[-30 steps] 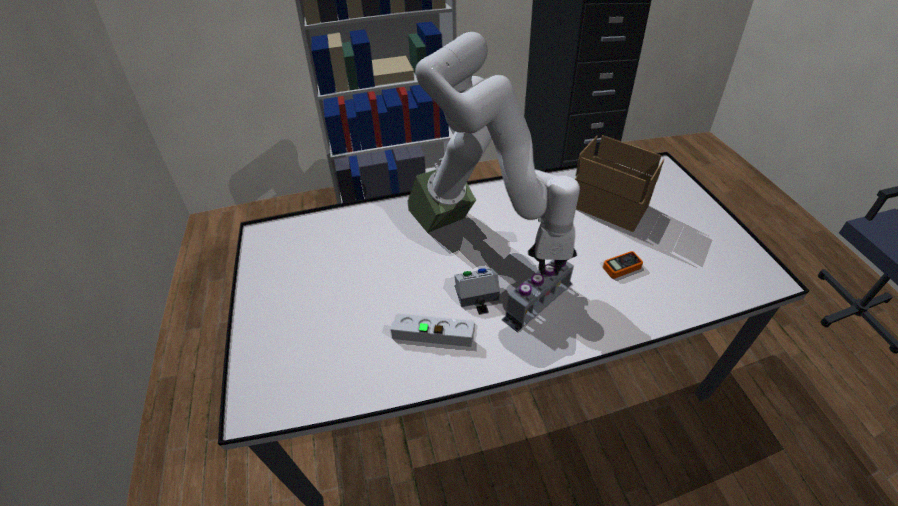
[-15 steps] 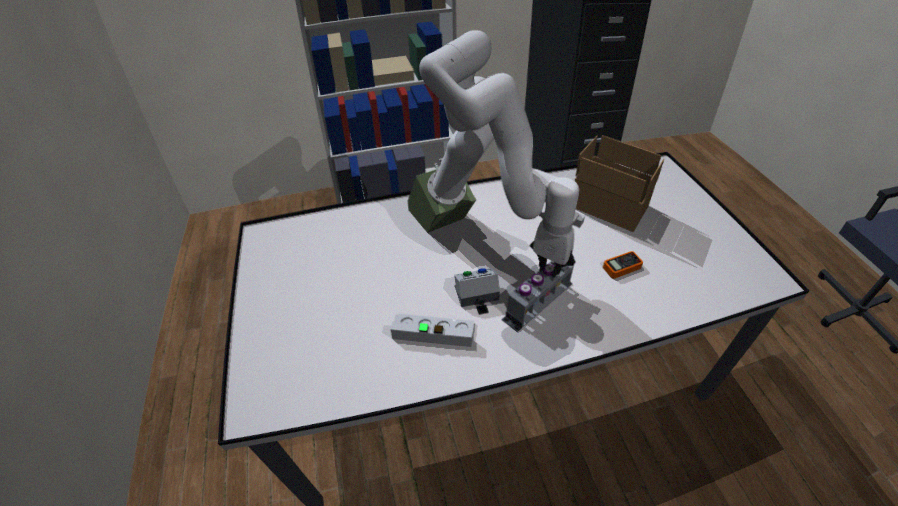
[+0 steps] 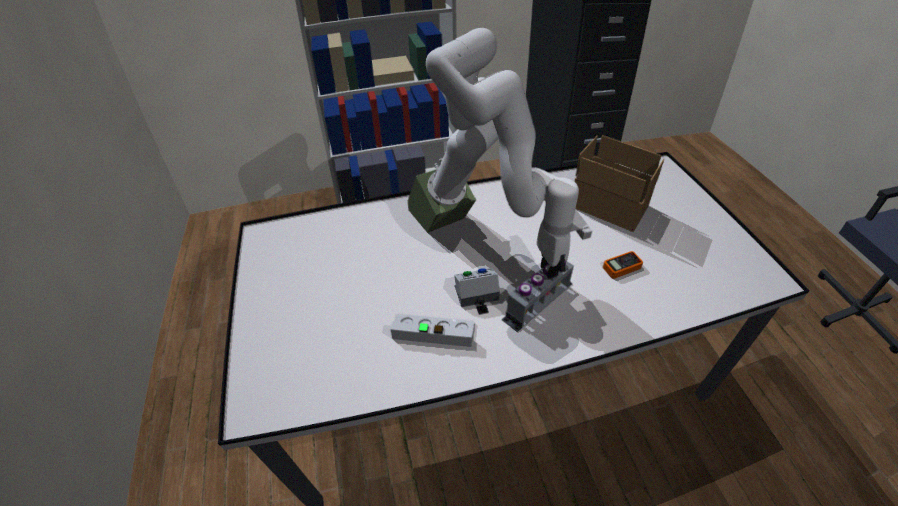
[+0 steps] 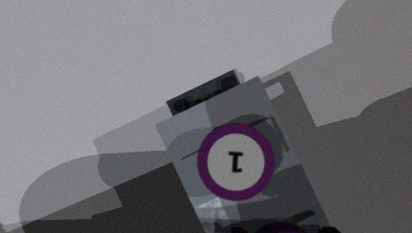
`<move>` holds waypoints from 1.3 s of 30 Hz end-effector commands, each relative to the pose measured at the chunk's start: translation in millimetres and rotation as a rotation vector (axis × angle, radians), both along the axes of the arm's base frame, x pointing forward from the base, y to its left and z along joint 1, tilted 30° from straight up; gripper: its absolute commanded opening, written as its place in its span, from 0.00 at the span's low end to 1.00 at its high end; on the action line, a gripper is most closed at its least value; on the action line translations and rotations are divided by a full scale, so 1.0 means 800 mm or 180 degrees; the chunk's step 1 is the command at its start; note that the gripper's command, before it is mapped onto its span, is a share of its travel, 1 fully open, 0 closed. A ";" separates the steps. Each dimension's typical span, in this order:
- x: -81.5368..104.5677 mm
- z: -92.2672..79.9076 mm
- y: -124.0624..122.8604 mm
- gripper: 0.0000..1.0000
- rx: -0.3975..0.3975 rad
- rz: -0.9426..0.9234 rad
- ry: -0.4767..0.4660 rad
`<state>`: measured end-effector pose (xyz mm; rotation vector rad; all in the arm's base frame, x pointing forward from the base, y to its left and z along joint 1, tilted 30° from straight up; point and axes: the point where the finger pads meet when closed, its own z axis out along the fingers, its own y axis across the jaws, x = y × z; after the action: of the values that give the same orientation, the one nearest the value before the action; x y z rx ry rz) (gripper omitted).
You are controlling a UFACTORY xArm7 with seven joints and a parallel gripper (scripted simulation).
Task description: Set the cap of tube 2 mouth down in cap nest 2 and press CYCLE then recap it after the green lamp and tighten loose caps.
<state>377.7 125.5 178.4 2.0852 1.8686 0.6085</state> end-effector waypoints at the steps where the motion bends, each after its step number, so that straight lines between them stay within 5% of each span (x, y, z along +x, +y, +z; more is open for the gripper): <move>1: 0.001 0.002 0.001 0.00 0.0300 -0.0670 -0.0020; 9: 0.001 0.001 0.001 0.00 0.0489 -0.1004 0.0004; 10: 0.001 0.001 0.001 0.46 0.0489 -0.1004 0.0005; 20: 0.001 0.001 0.001 0.46 0.0489 -0.1004 0.0004; 39: 0.001 0.002 0.001 0.46 -0.1130 0.1855 -0.0205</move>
<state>377.5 125.9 178.2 1.4699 2.2125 0.4478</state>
